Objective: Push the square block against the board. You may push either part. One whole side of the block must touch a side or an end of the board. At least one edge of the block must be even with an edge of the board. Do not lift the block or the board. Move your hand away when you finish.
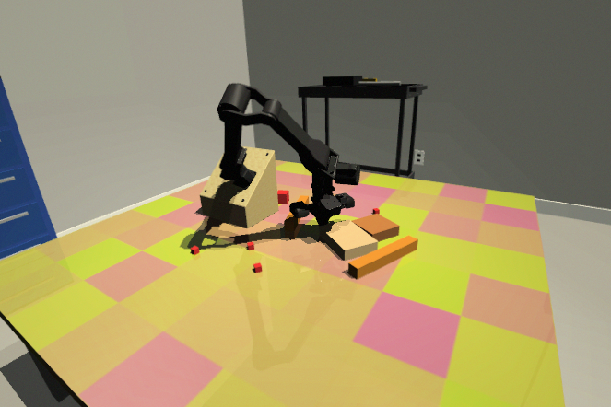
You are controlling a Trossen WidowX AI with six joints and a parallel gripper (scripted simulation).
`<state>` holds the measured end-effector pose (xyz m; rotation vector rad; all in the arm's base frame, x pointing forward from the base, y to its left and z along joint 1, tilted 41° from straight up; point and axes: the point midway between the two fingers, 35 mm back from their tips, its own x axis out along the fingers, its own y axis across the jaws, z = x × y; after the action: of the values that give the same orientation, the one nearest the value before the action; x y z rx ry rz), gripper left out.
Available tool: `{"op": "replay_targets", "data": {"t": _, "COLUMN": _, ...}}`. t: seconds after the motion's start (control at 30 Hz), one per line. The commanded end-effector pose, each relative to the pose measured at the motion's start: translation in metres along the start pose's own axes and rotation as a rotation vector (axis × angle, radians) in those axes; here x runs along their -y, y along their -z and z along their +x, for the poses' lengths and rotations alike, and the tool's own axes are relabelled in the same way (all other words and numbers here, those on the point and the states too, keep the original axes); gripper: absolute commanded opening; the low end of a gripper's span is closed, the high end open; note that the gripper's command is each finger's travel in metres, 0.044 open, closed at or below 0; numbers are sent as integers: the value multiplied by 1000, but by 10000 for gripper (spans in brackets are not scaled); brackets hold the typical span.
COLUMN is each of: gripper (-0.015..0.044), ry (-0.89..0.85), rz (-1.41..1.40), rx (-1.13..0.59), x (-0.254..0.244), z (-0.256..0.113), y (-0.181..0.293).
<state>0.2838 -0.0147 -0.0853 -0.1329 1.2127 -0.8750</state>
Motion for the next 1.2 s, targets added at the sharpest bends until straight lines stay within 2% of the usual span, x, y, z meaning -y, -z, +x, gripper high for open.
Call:
{"op": "replay_targets", "data": {"t": 0.0, "gripper": 0, "ry": -1, "rz": 8, "rx": 8, "x": -1, "z": 0, "y": -9}}
{"op": "replay_targets", "data": {"t": 0.93, "gripper": 0, "ry": -1, "rz": 9, "rx": 9, "x": -2, "z": -1, "y": -37}}
{"op": "replay_targets", "data": {"t": 1.17, "gripper": 0, "ry": -1, "rz": 9, "rx": 8, "x": -3, "z": -1, "y": -30}}
